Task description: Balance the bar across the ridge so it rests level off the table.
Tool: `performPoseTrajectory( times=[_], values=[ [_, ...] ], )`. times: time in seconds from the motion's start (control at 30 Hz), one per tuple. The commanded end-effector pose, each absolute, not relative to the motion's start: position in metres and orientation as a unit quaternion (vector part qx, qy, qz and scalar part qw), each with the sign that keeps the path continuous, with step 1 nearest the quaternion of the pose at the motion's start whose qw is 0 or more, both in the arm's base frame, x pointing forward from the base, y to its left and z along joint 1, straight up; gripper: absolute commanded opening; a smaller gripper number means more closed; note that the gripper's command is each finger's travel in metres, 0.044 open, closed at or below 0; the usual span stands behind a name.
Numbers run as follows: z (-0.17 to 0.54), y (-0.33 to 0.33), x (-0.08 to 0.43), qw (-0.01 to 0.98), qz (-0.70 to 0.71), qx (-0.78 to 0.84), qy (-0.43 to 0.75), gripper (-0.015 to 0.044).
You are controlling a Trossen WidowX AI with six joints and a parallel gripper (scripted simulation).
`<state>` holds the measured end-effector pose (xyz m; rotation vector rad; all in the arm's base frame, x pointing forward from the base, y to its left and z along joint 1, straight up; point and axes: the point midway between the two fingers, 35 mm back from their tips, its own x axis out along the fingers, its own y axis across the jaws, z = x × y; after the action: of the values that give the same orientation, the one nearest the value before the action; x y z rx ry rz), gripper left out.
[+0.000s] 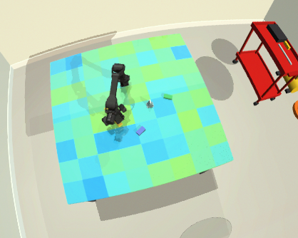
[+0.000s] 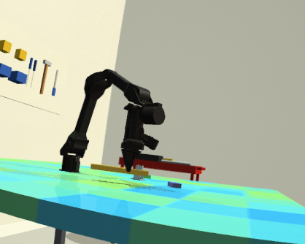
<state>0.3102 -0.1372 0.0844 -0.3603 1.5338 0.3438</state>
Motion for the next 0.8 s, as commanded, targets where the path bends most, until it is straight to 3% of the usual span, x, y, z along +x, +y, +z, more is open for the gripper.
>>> performPoseTrajectory(
  times=[0.0, 0.77],
  values=[
    [0.099, -0.138, 0.312, 0.697, 0.151, -0.165, 0.681, 0.0000],
    [0.157, -0.135, 0.306, 0.697, 0.153, -0.165, 0.681, 0.0000]
  ],
)
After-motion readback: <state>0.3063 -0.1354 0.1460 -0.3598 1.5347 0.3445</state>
